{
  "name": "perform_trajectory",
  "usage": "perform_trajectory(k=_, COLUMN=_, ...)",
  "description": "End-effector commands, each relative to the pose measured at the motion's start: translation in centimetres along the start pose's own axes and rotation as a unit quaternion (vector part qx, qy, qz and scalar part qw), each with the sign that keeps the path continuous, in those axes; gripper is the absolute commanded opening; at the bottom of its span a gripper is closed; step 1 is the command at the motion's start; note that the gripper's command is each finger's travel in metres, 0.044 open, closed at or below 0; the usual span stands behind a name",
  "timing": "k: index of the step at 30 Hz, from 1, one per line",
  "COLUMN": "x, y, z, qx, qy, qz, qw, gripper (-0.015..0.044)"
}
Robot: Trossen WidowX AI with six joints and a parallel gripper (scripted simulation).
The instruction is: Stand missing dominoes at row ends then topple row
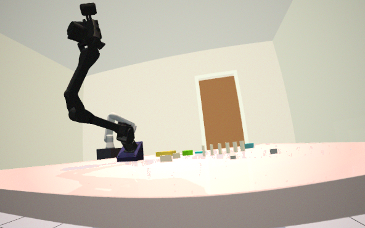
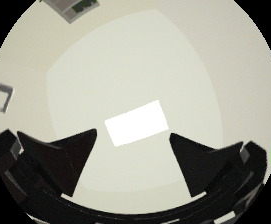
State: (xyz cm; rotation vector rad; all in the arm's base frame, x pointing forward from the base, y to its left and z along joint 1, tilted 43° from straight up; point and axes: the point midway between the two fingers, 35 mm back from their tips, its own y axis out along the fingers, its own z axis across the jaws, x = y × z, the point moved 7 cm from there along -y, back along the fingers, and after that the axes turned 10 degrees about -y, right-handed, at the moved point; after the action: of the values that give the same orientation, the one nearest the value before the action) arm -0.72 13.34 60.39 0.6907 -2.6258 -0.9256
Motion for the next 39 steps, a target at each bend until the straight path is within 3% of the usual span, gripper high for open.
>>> perform_trajectory(k=1, x=-4.6, y=0.7, z=3.0, qx=0.035, qy=0.035, qz=0.090, qw=0.995, gripper=0.0440)
perform_trajectory(k=10, x=-14.6, y=-0.9, z=9.9, qx=0.112, qy=0.094, qz=0.304, qw=0.942, gripper=0.0440)
perform_trajectory(k=21, x=-23.7, y=-7.7, z=17.0, qx=0.188, qy=0.150, qz=0.529, qw=0.814, gripper=0.0440)
perform_trajectory(k=31, x=-29.4, y=-18.0, z=23.0, qx=0.265, qy=0.167, qz=0.728, qw=0.609, gripper=0.0440)
perform_trajectory(k=39, x=-30.4, y=-27.8, z=26.5, qx=0.336, qy=0.161, qz=0.840, qw=0.393, gripper=0.0440)
